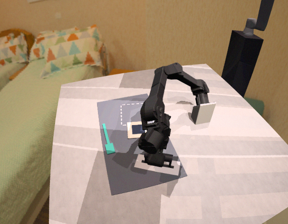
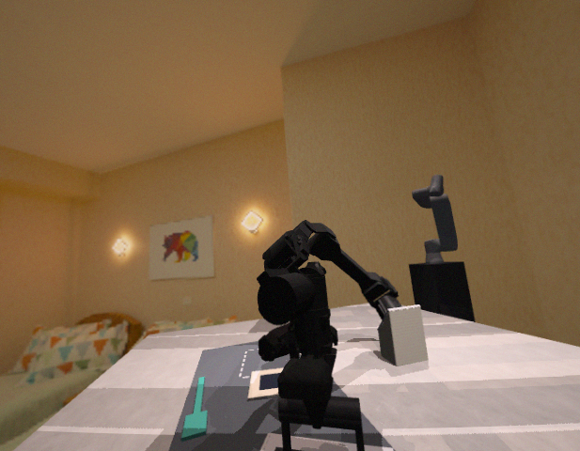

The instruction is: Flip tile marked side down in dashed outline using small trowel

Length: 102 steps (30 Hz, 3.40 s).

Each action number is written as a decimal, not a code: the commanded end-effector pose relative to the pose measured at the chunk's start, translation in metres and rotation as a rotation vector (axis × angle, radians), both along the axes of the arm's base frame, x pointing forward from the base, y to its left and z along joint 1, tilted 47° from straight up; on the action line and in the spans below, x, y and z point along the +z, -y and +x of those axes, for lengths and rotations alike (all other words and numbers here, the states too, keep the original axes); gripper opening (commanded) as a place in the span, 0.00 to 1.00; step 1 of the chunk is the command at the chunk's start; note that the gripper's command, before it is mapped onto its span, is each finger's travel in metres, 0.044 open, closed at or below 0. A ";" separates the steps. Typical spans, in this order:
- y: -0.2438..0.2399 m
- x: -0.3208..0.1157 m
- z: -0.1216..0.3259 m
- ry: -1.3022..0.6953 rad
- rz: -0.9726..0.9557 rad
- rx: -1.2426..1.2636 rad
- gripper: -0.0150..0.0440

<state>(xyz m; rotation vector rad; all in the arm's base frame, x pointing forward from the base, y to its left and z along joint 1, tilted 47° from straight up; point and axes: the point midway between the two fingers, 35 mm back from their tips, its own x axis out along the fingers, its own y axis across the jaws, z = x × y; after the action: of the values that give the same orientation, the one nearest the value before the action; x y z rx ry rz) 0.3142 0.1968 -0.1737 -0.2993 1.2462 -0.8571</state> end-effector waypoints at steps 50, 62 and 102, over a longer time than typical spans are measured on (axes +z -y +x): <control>0.002 -0.002 0.000 0.441 0.040 -0.434 0.47; 0.002 -0.002 0.000 0.471 0.043 -0.464 0.70; -0.018 0.042 0.002 0.426 0.045 -0.519 0.76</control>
<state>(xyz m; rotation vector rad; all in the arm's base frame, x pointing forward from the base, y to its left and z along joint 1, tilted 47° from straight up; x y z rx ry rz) 0.3089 0.2289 -0.1352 0.2340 0.9127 -1.2173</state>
